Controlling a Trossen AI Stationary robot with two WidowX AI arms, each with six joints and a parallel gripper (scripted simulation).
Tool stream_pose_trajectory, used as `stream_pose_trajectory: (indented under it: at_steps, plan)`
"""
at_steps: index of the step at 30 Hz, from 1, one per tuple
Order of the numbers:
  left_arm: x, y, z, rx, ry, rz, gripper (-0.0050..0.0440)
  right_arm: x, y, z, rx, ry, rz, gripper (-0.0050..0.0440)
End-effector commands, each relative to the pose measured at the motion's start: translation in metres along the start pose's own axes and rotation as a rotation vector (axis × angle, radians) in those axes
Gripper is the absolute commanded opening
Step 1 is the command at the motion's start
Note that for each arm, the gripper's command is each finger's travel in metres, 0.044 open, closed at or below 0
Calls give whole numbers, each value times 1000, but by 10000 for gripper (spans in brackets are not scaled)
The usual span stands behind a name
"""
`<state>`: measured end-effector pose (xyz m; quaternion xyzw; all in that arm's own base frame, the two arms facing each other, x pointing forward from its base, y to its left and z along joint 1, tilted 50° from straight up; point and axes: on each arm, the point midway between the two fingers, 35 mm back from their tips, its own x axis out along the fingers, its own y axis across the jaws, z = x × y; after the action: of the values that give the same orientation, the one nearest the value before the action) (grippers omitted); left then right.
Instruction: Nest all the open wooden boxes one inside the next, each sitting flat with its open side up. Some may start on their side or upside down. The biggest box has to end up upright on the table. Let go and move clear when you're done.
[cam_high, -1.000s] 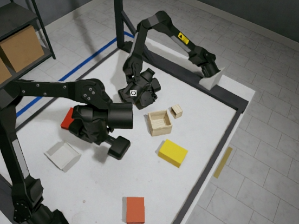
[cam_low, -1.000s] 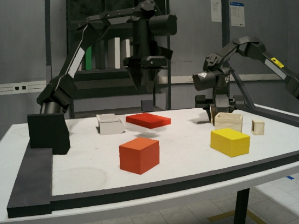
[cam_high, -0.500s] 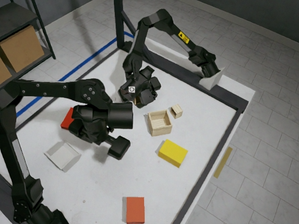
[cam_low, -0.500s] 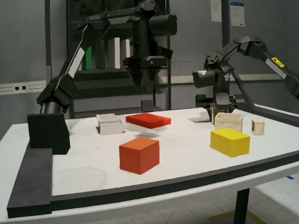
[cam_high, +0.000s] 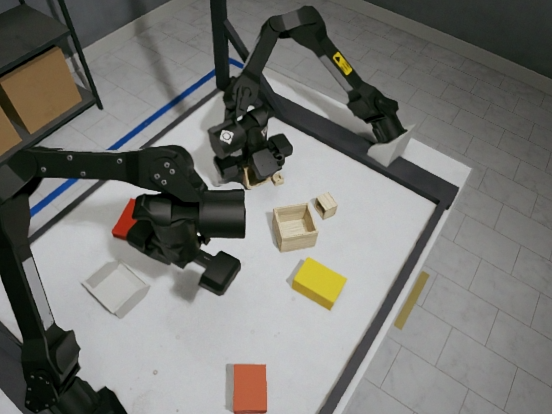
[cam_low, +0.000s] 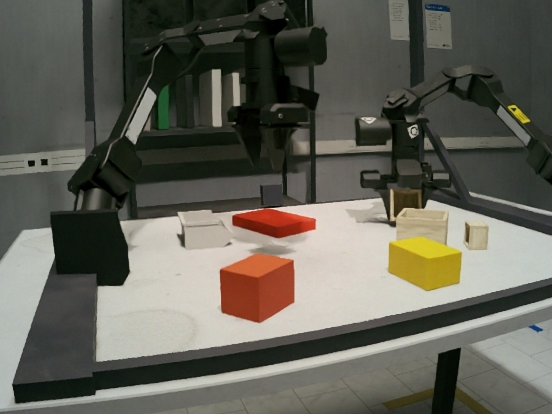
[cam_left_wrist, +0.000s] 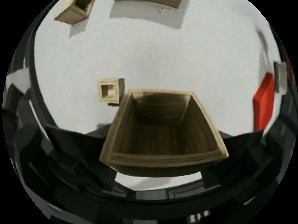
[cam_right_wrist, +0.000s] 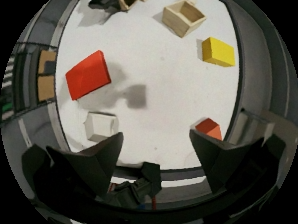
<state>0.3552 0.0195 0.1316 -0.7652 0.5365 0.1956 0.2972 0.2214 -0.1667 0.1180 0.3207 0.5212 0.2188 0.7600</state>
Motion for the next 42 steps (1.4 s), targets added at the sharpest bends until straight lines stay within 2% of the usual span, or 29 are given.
stream_pose_trajectory:
  at_steps: [1, 4, 8, 16, 19, 24, 27, 31, 34, 39, 42]
  plan:
    - [-6, -1, -9, 12, -94, -22, -13, -1, 1, 1, -8, -3, -3, 400]
    - [-7, -3, -10, 18, -102, -27, -20, -1, 1, 1, -8, -3, -3, 400]
    - [-8, -5, -17, 20, -217, -33, -50, -1, 1, 1, -8, -3, -3, 400]
    - [-9, -5, -25, 17, -360, -37, -50, -1, 1, 1, -8, -3, -3, 400]
    - [-8, -5, -29, 15, -453, -37, -50, -1, 1, 1, -8, -3, -3, 400]
    - [-7, -5, -29, 11, -489, -35, -50, -1, 1, 1, -8, -3, -3, 400]
    - [-6, -5, -33, 9, -582, -35, -50, -1, 1, 1, -8, -3, -3, 400]
    - [-3, -4, -34, 4, -633, -29, -50, -1, 1, 1, -8, -3, -3, 400]
    - [0, -4, -35, -1, -722, -23, -50, -1, 1, 1, -8, -3, -3, 400]
    - [1, -4, -36, -1, -750, -23, -50, -1, 1, 1, -8, -3, -3, 400]
    - [3, -4, -40, -3, -844, -23, -50, -1, 1, 1, -8, -3, -3, 400]
